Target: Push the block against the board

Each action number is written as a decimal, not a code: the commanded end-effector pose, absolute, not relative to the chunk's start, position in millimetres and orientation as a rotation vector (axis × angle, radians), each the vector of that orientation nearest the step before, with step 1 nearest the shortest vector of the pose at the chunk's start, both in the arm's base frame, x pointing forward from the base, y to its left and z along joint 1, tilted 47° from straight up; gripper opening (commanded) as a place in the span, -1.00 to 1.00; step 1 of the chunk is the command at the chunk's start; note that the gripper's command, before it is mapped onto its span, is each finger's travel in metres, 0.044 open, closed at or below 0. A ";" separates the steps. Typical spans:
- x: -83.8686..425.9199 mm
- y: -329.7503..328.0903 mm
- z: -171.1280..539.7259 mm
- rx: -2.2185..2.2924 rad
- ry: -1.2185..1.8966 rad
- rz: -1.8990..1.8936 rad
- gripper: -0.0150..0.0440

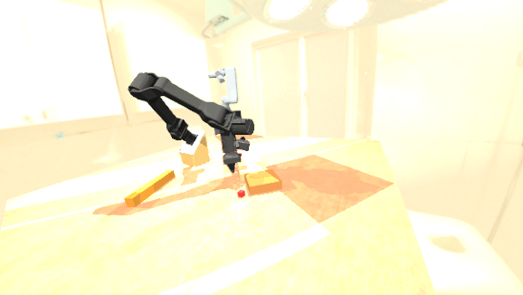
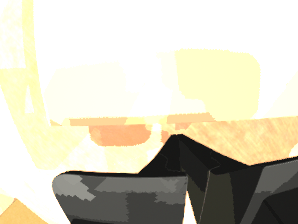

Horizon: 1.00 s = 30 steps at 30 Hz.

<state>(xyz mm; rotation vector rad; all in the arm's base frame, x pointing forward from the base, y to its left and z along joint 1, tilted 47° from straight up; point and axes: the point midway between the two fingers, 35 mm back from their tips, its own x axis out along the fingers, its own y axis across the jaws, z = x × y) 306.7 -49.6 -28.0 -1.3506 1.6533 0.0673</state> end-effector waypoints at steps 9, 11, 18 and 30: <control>316.4 -42.3 -34.3 -1.351 1.652 0.063 -0.49; 317.8 -41.0 -35.5 -1.351 1.651 0.063 -0.49; 322.7 -36.4 -39.8 -1.351 1.651 0.063 -0.49; 327.9 -31.4 -44.6 -1.350 1.651 0.063 -0.49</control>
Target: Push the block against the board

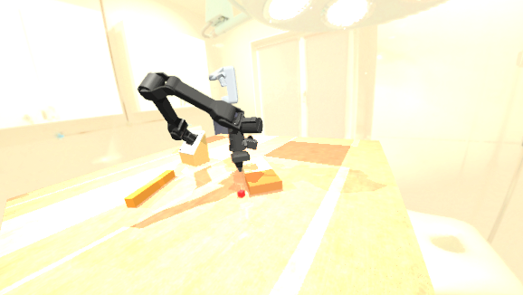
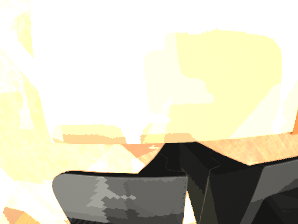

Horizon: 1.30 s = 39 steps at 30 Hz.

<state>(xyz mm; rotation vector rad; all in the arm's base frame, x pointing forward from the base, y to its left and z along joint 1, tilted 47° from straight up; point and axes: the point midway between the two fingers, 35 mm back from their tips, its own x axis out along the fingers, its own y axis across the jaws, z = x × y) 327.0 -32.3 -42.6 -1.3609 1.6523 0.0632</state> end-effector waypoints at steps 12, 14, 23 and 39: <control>317.5 -42.5 -33.9 -1.351 1.651 0.063 -0.49; 315.5 -44.5 -32.1 -1.351 1.652 0.063 -0.49; 306.3 -53.0 -24.5 -1.351 1.652 0.063 -0.49; 295.9 -17.6 17.4 -1.351 1.653 0.064 -0.49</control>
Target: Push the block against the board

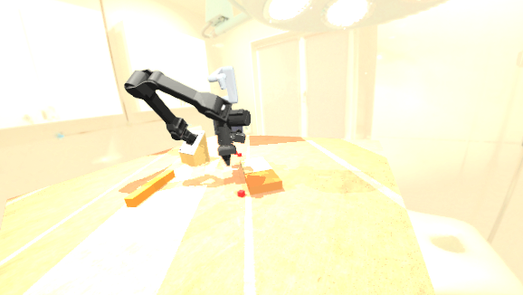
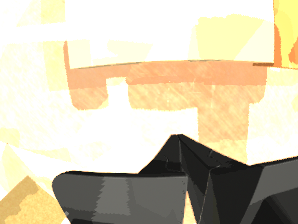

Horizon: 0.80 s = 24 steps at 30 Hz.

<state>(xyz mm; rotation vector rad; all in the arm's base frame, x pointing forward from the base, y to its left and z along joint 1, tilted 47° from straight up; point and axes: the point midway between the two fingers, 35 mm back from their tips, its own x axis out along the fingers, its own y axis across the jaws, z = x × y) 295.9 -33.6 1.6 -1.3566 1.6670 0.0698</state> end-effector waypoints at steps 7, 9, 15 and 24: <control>299.4 -14.5 12.3 -1.323 1.628 0.027 -0.49; 299.8 -9.6 7.9 -1.269 1.614 -0.025 -0.49; 300.2 4.9 -5.4 -1.107 1.570 -0.179 -0.49; 298.3 26.3 -25.9 -0.860 1.487 -0.401 -0.49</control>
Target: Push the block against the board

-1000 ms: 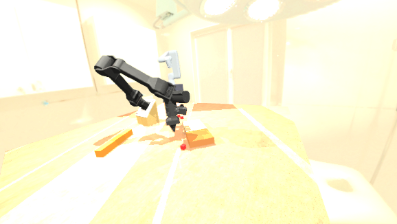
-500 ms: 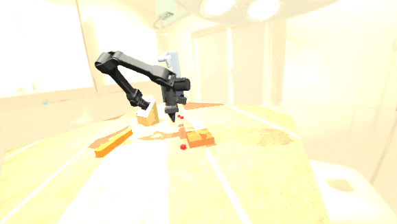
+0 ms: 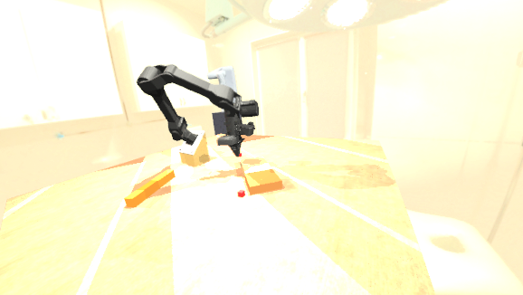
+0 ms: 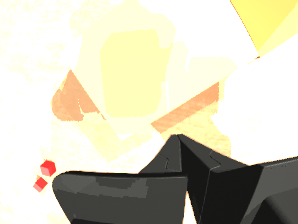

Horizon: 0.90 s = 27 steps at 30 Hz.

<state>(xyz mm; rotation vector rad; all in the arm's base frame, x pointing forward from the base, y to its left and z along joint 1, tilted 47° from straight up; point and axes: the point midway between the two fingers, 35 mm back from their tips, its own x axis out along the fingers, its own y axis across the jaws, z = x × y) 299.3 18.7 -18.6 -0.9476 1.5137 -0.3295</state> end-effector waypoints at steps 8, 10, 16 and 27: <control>293.9 44.4 -44.1 -0.648 1.402 -0.580 -0.49; 292.5 48.8 -48.7 -0.595 1.379 -0.623 -0.49; 287.9 60.9 -62.2 -0.436 1.299 -0.754 -0.49; 276.6 81.4 -87.3 -0.146 1.128 -0.977 -0.49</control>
